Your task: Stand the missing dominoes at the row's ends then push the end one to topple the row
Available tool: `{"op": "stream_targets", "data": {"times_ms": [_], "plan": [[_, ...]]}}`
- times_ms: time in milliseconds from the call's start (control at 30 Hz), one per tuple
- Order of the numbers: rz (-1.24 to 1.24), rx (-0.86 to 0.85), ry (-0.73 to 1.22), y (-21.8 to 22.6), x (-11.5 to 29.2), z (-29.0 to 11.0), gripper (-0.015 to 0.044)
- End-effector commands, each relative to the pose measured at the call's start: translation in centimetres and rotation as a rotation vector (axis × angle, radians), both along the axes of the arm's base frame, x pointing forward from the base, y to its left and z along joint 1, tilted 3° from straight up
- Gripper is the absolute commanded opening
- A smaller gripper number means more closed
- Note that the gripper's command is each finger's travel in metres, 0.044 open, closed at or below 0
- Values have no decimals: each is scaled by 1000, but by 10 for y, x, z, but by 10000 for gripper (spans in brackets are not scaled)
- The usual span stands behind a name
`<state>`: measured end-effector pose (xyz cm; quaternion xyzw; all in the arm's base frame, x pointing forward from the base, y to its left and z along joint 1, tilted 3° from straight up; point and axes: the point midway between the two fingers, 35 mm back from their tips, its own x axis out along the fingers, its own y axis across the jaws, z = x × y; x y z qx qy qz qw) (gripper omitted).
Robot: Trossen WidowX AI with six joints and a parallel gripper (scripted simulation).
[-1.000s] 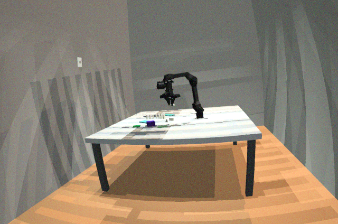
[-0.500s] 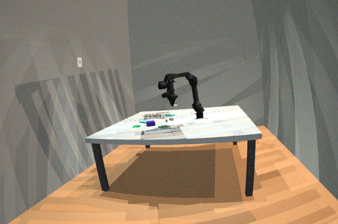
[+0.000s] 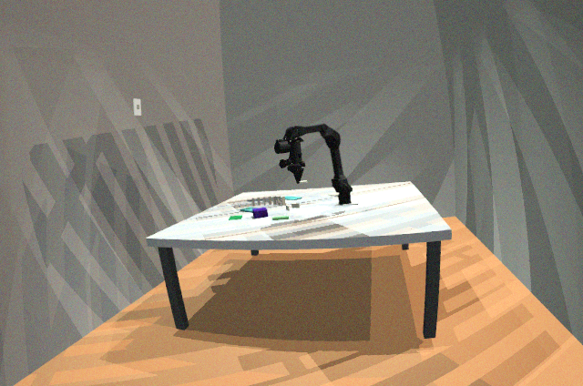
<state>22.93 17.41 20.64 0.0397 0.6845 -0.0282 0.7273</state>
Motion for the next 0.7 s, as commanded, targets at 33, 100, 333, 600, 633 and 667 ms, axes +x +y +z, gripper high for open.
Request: {"op": "stream_targets", "data": {"times_ms": [33,100,333,600,633,667], "plan": [[1,-7,-38,3,4,-2,107],[24,-15,-82,6,8,-6,107],[99,-41,-235,18,22,-19,107],[168,-68,-409,31,34,-29,107],[175,-71,-430,33,36,-30,107],[182,-74,-452,34,37,-30,107]]}}
